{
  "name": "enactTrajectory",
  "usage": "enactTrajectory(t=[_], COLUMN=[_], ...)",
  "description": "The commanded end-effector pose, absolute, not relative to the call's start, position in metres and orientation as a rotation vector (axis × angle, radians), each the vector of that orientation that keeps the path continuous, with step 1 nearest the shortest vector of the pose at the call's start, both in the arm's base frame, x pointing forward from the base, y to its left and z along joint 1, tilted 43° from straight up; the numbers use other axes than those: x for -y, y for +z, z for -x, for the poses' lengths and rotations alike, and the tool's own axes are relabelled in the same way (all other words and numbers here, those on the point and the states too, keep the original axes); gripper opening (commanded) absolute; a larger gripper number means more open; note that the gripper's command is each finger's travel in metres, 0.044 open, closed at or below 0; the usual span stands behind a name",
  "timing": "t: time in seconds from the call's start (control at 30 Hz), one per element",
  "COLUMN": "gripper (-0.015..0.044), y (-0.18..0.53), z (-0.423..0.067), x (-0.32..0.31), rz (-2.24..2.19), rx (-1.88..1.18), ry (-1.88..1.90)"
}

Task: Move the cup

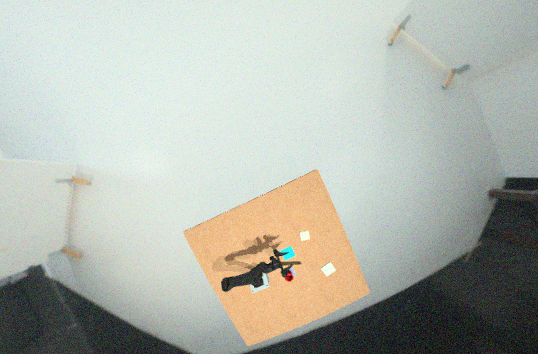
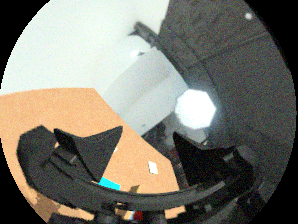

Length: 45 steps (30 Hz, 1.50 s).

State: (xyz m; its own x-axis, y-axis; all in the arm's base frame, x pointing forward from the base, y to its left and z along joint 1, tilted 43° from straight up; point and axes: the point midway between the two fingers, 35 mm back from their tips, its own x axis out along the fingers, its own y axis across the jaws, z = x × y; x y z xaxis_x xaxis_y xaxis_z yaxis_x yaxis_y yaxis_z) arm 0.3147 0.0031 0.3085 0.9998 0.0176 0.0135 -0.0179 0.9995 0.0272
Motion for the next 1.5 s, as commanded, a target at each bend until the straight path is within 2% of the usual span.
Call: enactTrajectory(t=[0.0, 0.17, 0.3, 0.67, 0.8, 0.97, 1.47], gripper=[0.0374, 0.0242, 0.0148, 0.0148, 0.0148, 0.0148, 0.0148], y=[0.305, 0.223, 0.159, 0.046, 0.02, 0.004, 0.007], z=[-0.316, -0.343, -0.342, -0.288, -0.257, -0.222, -0.218], x=[-0.002, 0.027, 0.05, 0.083, 0.085, 0.081, 0.077], rz=[-0.014, 0.279, 0.437, 0.514, 0.432, 0.258, 0.236], rx=[-0.001, -0.375, -0.651, -1.074, -1.108, -1.012, -0.992], ry=[0.016, 0.047, 0.162, 0.663, 0.91, 1.187, 1.211])
